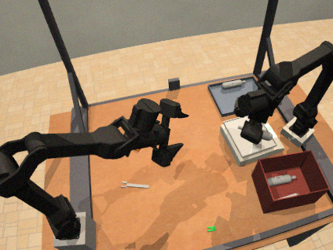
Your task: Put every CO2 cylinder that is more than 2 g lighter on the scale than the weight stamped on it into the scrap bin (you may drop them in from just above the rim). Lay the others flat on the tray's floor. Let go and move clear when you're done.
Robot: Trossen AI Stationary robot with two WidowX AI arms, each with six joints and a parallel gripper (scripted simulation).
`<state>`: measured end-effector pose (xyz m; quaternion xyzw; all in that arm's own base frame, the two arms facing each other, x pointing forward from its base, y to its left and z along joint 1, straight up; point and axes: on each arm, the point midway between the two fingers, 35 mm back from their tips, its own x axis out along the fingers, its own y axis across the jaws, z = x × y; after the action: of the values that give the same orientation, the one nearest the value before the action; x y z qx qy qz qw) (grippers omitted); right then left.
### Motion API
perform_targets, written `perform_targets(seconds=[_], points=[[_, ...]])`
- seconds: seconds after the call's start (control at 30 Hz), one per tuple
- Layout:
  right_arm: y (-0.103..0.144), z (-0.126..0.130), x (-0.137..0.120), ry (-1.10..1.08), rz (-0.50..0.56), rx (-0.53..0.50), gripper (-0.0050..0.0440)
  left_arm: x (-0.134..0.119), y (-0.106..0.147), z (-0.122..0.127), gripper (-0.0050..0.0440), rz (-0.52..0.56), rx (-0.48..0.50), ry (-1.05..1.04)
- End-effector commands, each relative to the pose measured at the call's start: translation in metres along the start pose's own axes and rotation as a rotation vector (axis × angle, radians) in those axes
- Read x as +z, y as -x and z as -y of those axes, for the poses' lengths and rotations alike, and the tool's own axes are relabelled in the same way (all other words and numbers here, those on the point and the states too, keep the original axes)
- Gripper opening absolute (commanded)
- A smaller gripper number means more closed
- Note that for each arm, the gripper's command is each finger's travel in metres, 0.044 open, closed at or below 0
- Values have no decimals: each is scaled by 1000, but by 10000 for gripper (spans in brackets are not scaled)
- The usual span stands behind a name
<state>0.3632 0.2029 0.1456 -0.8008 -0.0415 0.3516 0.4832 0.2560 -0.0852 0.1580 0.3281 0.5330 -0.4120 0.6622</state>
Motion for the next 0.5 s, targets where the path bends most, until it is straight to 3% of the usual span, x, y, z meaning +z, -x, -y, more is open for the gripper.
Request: perform_targets(seconds=[0.0, 0.47], points=[[7, 0, -12, 183, -35, -25, 440, -12, 12, 3, -50, 27, 22, -13], [11, -26, -42, 732, -111, 41, 440, -37, 15, 11, -50, 31, 22, -12]])
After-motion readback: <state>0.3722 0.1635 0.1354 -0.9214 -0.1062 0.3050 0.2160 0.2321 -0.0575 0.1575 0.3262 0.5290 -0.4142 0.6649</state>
